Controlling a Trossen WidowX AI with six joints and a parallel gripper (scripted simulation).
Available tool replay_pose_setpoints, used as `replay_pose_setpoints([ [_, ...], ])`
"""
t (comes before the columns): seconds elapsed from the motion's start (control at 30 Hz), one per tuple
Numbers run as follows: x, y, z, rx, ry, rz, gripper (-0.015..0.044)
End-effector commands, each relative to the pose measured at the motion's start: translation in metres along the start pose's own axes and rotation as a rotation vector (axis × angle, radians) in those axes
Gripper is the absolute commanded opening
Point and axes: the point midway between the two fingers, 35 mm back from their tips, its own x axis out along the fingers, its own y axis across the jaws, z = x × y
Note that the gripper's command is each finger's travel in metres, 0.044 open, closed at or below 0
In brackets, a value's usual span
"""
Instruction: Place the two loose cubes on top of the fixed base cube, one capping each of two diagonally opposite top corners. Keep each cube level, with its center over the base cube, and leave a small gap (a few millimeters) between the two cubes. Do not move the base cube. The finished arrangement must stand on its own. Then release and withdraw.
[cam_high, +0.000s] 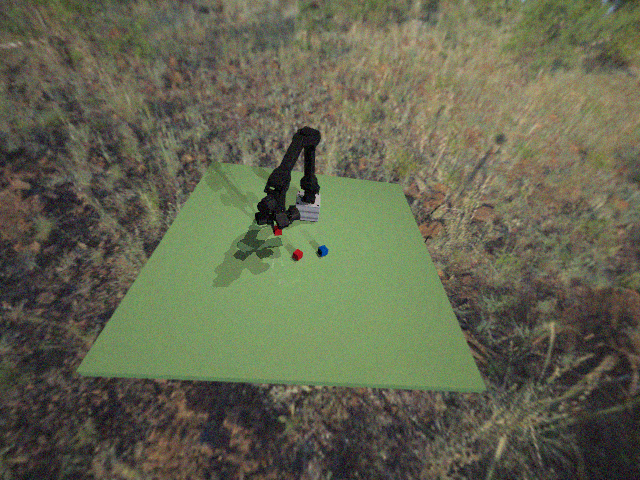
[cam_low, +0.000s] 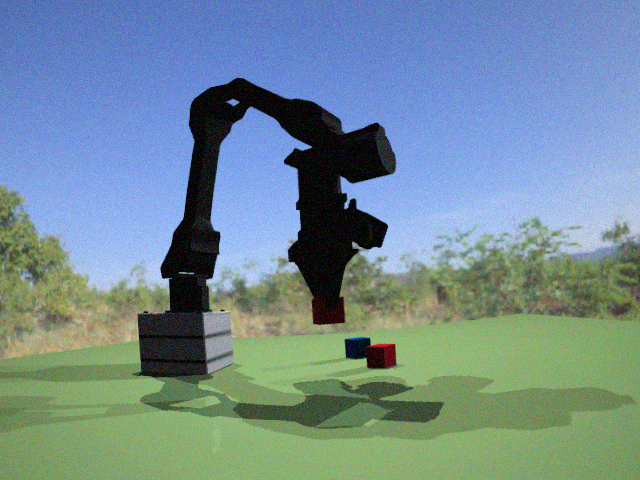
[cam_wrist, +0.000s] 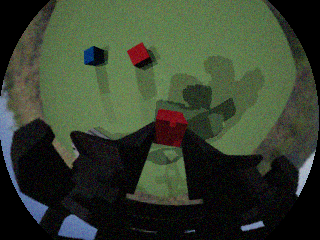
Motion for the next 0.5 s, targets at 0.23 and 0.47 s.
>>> replay_pose_setpoints([
  [0.23,-0.024,0.002,-0.002,-0.011,-0.003,0.004,0.0105],
  [0.47,-0.028,0.006,0.001,0.001,-0.002,0.006,0.0105],
])
